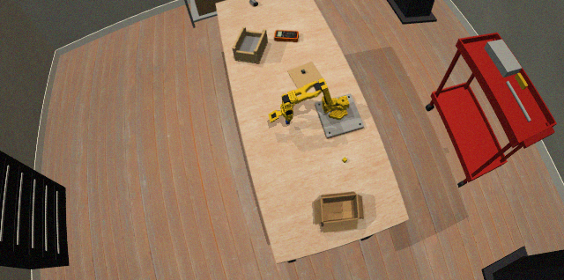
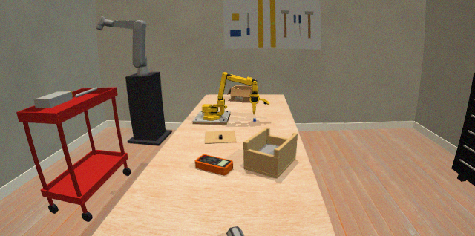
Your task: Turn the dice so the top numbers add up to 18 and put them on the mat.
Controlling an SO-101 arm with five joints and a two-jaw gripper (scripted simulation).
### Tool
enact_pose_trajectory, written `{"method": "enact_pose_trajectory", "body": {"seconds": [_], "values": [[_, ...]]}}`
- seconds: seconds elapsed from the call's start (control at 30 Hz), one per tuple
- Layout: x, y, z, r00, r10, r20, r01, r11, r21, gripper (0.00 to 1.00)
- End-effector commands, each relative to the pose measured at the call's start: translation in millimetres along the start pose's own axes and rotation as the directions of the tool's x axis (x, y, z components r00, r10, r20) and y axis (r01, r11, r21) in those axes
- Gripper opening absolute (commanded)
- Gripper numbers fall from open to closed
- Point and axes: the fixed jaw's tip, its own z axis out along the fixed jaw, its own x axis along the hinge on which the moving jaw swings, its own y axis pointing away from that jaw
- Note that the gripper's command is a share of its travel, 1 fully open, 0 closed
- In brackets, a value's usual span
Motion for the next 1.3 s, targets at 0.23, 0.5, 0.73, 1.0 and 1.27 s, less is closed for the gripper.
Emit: {"method": "enact_pose_trajectory", "body": {"seconds": [0.23, 0.5, 0.73, 1.0, 1.27], "values": [[-0.4, 1.7, 2.6, 1.0, 0.003, -0.006, -0.003, 1.0, -0.001, 0.25], [-0.6, 1.7, 3.9, 1.0, 0.003, -0.006, -0.003, 1.0, -0.001, 0.25], [-1.2, 1.8, 10.7, 1.0, 0.003, -0.006, -0.003, 1.0, -0.001, 0.25], [-1.6, 1.9, 20.6, 1.0, 0.003, -0.006, -0.003, 1.0, -0.001, 0.25], [-1.2, 1.9, 35.2, 1.0, 0.003, -0.006, -0.003, 1.0, -0.001, 0.25]]}}
